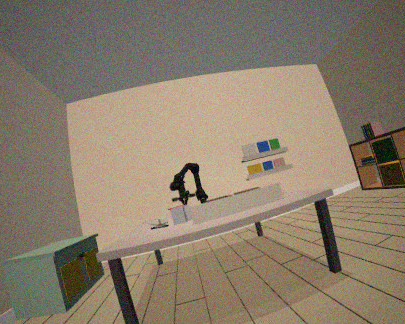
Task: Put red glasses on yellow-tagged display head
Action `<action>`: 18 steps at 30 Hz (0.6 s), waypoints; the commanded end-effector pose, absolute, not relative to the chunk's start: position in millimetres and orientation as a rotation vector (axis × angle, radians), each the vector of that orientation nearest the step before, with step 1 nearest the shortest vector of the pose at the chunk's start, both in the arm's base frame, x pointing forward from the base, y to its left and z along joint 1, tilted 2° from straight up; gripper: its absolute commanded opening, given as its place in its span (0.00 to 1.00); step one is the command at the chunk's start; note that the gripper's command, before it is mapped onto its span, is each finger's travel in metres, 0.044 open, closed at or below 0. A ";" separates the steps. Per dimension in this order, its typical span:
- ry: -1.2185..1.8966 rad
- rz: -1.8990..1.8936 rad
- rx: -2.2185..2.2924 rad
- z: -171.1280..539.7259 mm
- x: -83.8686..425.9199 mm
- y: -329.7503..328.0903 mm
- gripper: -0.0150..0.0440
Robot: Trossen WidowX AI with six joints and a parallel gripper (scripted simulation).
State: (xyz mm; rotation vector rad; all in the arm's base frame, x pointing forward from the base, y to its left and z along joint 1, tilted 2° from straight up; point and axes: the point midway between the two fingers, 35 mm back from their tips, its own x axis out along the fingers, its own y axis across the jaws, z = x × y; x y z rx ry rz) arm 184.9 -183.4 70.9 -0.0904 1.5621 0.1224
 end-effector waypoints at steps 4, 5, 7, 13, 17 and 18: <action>1.557 0.114 -0.095 108.3 187.6 -183.6 0.25; 1.557 0.114 -0.095 110.9 187.5 -183.4 0.25; 1.557 0.114 -0.095 111.8 187.5 -183.3 0.25; 1.550 0.203 -0.185 112.1 194.6 -179.0 0.25; 1.530 0.346 -0.330 112.7 205.6 -171.5 0.25; 1.523 0.382 -0.366 112.9 208.4 -169.5 0.25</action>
